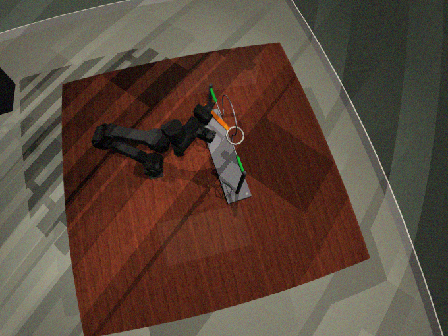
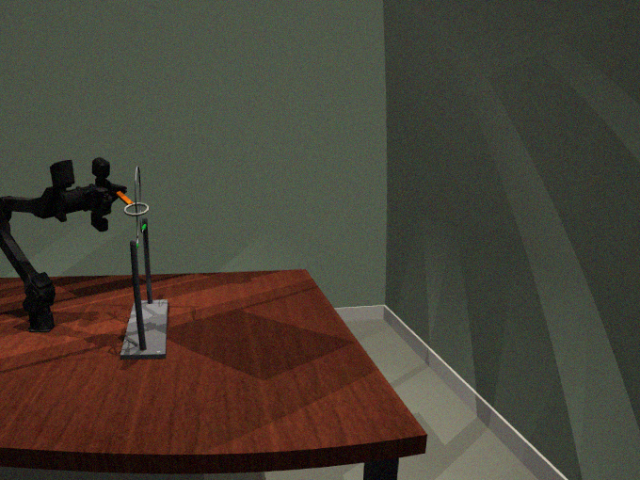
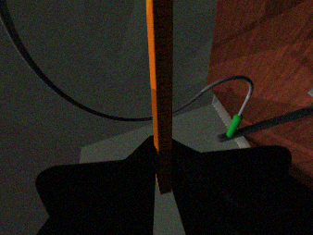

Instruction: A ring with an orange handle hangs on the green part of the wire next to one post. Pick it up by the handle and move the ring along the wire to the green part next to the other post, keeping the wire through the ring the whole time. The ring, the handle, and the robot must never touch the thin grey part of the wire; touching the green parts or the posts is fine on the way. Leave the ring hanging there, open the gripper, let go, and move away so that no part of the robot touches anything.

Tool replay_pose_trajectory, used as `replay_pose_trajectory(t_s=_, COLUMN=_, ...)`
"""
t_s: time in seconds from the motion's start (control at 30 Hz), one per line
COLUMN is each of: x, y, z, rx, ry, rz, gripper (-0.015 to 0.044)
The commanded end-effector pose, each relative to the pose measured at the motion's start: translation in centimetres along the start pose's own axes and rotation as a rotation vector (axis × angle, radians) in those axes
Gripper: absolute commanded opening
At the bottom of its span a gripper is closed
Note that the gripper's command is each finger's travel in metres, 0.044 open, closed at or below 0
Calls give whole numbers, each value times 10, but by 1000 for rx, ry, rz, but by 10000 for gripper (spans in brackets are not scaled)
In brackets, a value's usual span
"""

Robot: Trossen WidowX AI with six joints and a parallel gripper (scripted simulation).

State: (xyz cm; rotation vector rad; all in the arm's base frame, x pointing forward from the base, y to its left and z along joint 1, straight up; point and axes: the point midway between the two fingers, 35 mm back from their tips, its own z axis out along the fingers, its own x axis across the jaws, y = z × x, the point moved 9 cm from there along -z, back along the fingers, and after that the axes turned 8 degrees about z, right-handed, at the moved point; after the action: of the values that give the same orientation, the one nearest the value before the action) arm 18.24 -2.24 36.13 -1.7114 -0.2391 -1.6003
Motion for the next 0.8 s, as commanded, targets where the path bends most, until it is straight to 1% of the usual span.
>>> replay_pose_trajectory(t_s=0.0, x=3, y=-2, z=0, rx=-2, ry=-23, rz=-43, gripper=-150)
replay_pose_trajectory(t_s=0.77, x=6, y=-6, z=2, rx=-44, ry=-157, rz=-229, gripper=-150)
